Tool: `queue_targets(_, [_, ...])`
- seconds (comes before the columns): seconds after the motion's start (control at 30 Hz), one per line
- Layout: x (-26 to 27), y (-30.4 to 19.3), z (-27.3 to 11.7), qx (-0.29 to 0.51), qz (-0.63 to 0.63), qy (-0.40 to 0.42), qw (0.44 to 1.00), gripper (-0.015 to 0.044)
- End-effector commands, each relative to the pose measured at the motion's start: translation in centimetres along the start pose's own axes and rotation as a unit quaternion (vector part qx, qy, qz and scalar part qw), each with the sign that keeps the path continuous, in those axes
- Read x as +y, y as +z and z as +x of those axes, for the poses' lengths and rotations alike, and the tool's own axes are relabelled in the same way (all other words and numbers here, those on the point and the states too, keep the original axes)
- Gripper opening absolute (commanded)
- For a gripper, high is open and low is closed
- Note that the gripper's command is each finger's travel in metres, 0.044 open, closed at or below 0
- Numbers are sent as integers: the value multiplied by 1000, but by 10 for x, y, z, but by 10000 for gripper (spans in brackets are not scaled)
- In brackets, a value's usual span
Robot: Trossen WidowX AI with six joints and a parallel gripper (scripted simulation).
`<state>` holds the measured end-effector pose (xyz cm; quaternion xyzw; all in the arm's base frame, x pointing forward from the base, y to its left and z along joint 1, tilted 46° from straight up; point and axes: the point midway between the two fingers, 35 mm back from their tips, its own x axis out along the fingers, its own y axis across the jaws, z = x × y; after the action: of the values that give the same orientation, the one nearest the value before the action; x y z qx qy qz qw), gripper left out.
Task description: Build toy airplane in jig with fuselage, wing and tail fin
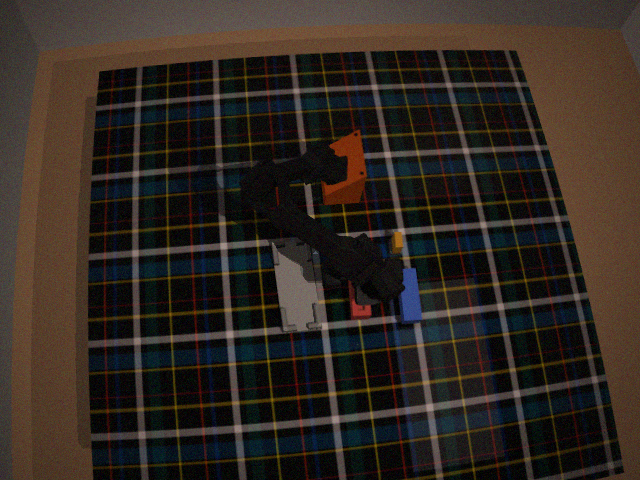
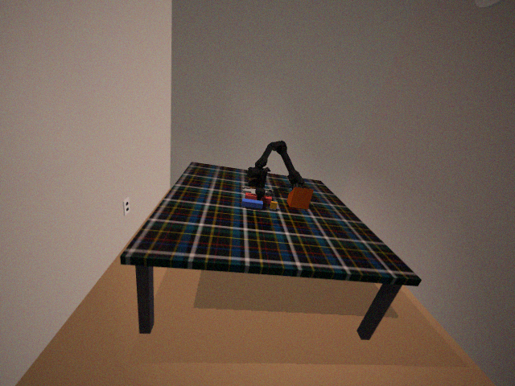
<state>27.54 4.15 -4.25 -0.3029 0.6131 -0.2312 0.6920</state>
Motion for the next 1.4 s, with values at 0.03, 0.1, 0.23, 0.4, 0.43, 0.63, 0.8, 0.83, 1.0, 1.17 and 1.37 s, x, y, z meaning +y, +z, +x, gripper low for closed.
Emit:
queue_targets(0.03, [0, -4, 10, 3, -7, -6, 1000, 440])
queue_targets(0.1, [0, -4, 10, 3, -7, -6, 1000, 414])
queue_targets(0.23, [0, -4, 10, 3, -7, -6, 1000, 309])
queue_targets(0.4, [0, -4, 10, 3, -7, -6, 1000, 177])
queue_targets(0.43, [0, -4, 10, 3, -7, -6, 1000, 171])
queue_targets(0.63, [0, -4, 10, 3, -7, -6, 1000, 111])
queue_targets(0.8, [1, -2, 0, 3, -7, -4, 1000, 0])
queue_targets(0.83, [2, -1, -3, 3, -7, -4, 1000, 0])
queue_targets(1.0, [3, 1, -17, 2, -8, -2, 1000, 0])
queue_targets(1.17, [5, 3, -32, 2, -8, -1, 1000, 0])
queue_targets(1.37, [6, 4, -50, 2, -8, 0, 1000, 0])
